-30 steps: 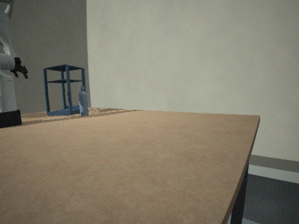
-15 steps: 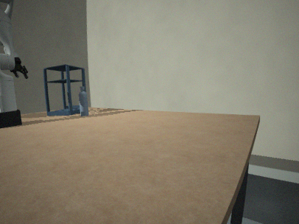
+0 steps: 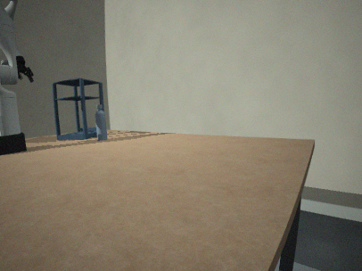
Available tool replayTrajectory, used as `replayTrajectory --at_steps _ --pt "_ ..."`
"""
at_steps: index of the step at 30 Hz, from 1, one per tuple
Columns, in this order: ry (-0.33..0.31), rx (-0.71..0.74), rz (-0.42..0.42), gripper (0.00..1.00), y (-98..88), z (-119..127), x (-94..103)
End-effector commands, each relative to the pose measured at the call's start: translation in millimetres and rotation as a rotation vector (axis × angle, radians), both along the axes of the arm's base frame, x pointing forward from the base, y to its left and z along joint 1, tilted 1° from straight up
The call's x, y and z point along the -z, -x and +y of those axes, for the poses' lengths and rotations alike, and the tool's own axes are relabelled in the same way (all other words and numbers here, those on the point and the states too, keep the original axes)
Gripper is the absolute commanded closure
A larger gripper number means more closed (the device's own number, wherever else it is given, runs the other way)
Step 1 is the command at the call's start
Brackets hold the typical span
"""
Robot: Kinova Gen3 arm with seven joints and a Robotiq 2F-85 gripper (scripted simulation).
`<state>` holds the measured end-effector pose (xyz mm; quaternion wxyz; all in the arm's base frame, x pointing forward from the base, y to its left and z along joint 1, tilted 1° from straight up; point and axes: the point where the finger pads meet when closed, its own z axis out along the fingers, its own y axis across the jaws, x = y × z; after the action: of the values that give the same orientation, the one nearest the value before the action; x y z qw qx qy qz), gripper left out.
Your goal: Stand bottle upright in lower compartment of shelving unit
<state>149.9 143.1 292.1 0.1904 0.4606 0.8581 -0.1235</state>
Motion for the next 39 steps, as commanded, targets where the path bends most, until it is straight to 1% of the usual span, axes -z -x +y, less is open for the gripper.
replayTrajectory --at_steps 1,4,7,13,18,20,23,26,33,35,39 --pt "-0.04 0.0 -0.006 0.0 -0.8 7 -13.8" --pt "-0.041 0.001 -0.003 0.0 0.2 4 -34.1" --pt "-0.041 0.002 -0.001 0.0 0.8 3 -42.6" --pt "-0.042 0.008 -0.002 0.0 0.0 1 -43.1" --pt "-0.048 0.031 -0.004 0.0 -3.3 -3 -42.0" --pt "-0.055 0.062 -0.007 0.0 -7.3 -9 -40.5" --pt "-0.072 0.134 -0.015 0.0 -15.9 -24 -36.8" --pt "-0.094 0.224 -0.025 0.0 -29.1 -41 -32.6" --pt "-0.16 0.493 -0.054 0.0 -70.0 -92 -19.2" --pt "-0.16 0.493 -0.054 0.0 -70.0 -92 -19.2" --pt "-0.202 0.672 -0.074 0.0 -95.5 -128 -10.4"
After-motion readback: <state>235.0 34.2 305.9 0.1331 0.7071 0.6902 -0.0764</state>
